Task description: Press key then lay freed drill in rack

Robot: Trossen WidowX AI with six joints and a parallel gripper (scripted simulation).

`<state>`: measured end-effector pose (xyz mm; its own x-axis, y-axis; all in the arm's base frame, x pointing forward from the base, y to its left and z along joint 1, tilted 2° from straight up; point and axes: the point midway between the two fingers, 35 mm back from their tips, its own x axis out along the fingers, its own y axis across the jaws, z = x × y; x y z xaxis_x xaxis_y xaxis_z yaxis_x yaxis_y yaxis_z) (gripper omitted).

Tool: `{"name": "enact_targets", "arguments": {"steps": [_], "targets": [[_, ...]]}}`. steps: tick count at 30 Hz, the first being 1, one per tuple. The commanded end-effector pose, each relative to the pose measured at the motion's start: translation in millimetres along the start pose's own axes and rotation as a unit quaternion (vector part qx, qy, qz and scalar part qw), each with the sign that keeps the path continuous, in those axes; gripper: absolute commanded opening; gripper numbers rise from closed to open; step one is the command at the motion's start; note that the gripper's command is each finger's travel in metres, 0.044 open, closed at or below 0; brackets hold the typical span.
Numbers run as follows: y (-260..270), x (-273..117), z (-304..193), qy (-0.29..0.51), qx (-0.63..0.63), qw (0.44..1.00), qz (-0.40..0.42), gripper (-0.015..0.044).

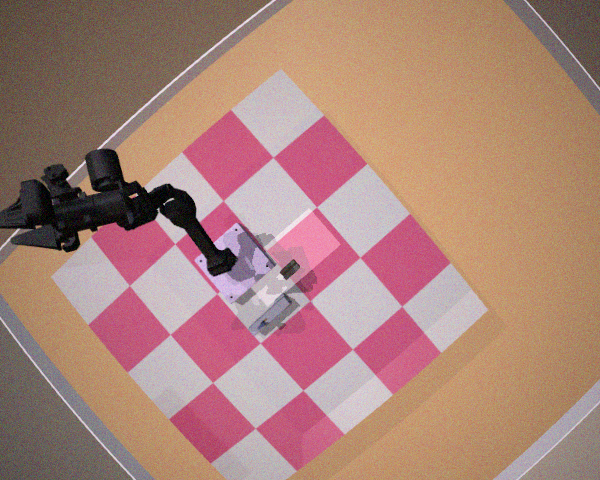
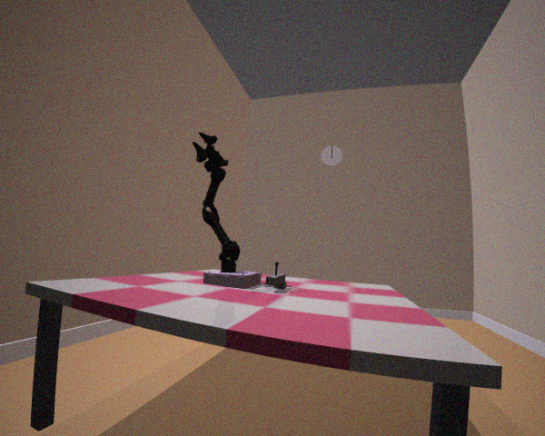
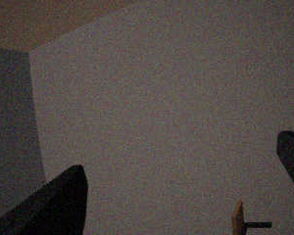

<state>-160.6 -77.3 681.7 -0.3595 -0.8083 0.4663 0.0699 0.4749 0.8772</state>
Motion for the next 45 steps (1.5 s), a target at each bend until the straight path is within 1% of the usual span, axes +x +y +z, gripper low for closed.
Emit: {"name": "enact_targets", "arguments": {"steps": [1, 9, 15, 19, 23, 29, 37, 41, 45], "targets": [[0.0, 0.0, 0.0, 0.0, 0.0, 1.0, 0.0, 0.0374], [0.1, 0.0, -1.8, 0.001, -0.003, 1.0, 0.001, 0.0164], [-1.3, -2.0, -59.4, 0.049, -0.1, 0.993, 0.025, 0.0006], [-3.9, -6.2, -104.6, 0.09, -0.162, 0.982, 0.048, 0.0], [-11.1, -18.4, -168.5, 0.158, -0.219, 0.959, 0.085, 0.0], [-36.4, -48.6, -260.7, 0.262, -0.318, 0.901, 0.132, 0.0], [-99.5, -111.6, -368.3, 0.408, -0.44, 0.779, 0.183, 0.0], [-140.9, -150.2, -408.9, 0.479, -0.491, 0.699, 0.203, 0.0], [-186.8, -191.7, -438.5, 0.546, -0.532, 0.609, 0.218, 0.0]]}}
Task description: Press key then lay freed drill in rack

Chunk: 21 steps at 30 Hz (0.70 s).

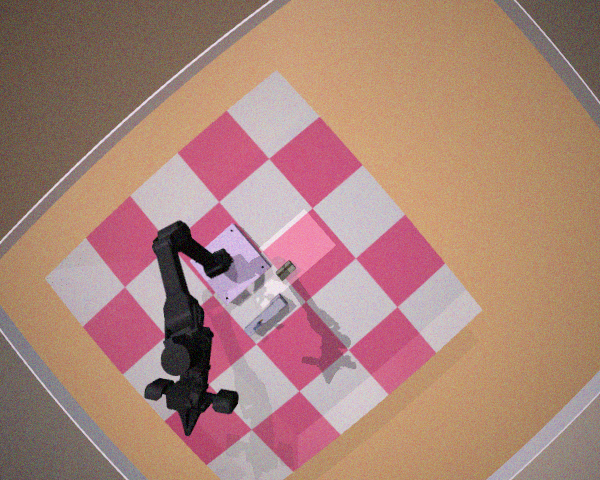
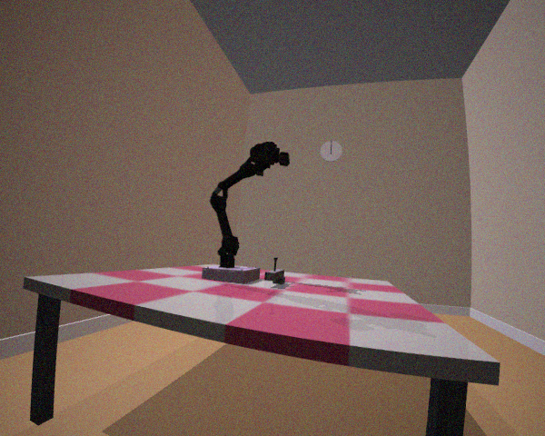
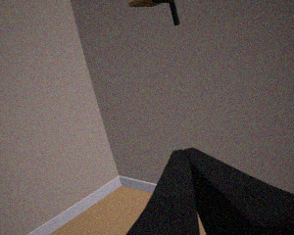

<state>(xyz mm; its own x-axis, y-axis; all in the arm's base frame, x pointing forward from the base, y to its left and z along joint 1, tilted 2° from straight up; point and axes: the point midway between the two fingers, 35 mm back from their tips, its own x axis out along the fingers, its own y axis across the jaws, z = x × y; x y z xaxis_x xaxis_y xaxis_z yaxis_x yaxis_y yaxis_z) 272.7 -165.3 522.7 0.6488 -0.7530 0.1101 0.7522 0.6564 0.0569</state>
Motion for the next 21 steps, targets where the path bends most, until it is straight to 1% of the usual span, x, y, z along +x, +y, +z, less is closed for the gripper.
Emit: {"name": "enact_targets", "arguments": {"steps": [1, 6, 11, 16, 21], "targets": [[27.5, 16.7, -62.9, 0.094, -0.069, 0.992, 0.045, 0.0], [51.8, 20.7, -143.6, 0.213, -0.142, 0.961, 0.1, 0.0], [65.8, 7.0, -223.2, 0.334, -0.204, 0.907, 0.155, 0.0], [68.7, -23.9, -297.4, 0.457, -0.254, 0.827, 0.206, 0.0], [61.6, -69.4, -358.0, 0.576, -0.285, 0.725, 0.249, 0.0]]}}
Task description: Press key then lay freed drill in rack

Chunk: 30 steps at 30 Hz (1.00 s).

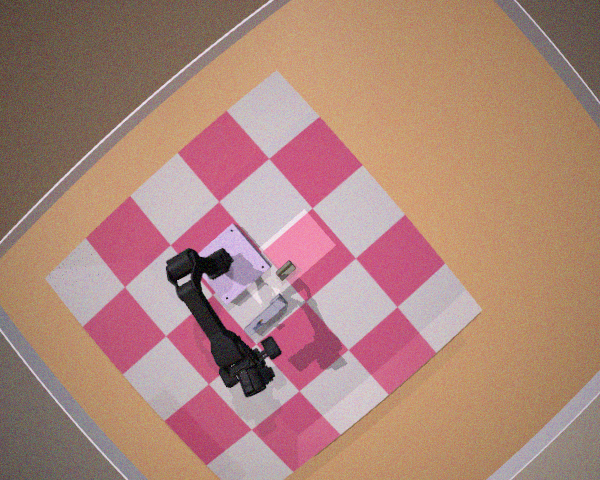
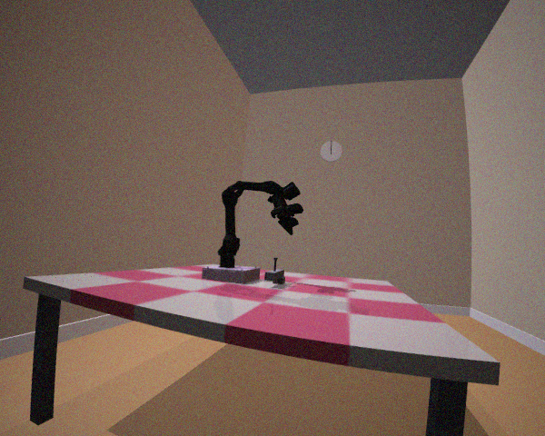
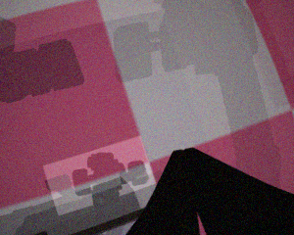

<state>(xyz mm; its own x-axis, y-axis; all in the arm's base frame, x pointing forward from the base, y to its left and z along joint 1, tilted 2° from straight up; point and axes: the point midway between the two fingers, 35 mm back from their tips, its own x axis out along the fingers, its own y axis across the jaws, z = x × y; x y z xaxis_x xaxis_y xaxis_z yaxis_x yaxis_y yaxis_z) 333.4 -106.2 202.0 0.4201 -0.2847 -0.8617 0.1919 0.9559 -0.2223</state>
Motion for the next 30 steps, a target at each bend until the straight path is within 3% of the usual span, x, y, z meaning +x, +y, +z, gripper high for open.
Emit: {"name": "enact_targets", "arguments": {"steps": [1, 6, 30], "targets": [[27.9, 25.5, -47.0, 0.114, -0.038, 0.991, 0.061, 0.0], [53.0, 36.1, -98.2, 0.233, -0.064, 0.962, 0.123, 0.0], [56.9, 48.9, -107.6, 0.238, -0.065, 0.961, 0.125, 0.0]]}}
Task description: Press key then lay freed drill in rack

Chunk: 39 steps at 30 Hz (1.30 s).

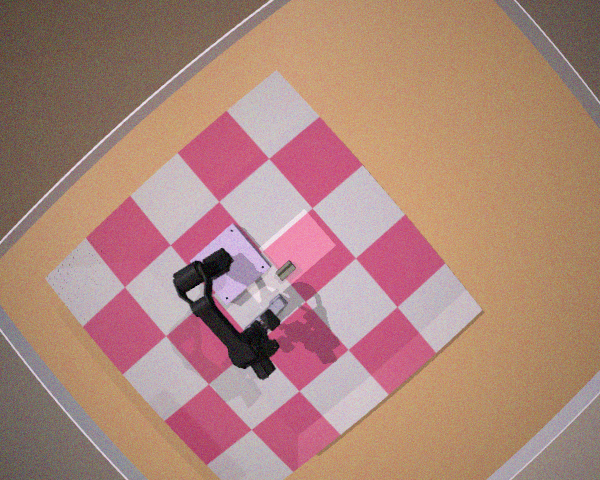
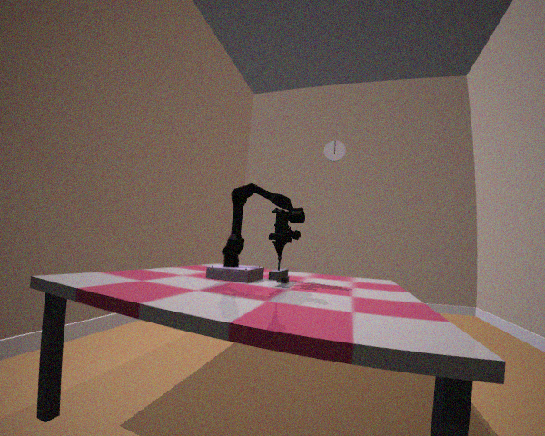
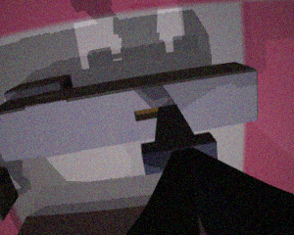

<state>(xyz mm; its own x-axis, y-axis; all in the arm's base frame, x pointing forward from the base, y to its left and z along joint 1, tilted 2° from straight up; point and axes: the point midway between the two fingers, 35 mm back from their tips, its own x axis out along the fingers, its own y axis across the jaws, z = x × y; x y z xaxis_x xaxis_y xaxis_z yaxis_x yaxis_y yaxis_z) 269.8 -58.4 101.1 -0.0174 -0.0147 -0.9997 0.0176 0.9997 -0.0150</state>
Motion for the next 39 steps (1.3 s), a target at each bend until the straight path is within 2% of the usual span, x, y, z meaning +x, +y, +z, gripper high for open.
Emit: {"name": "enact_targets", "arguments": {"steps": [1, 39], "targets": [[0.3, 3.5, -0.1, 0.001, -0.002, 1.0, 0.003, 0.0], [-1.3, 16.7, -4.1, 0.001, -0.002, 1.0, 0.003, 0.0]]}}
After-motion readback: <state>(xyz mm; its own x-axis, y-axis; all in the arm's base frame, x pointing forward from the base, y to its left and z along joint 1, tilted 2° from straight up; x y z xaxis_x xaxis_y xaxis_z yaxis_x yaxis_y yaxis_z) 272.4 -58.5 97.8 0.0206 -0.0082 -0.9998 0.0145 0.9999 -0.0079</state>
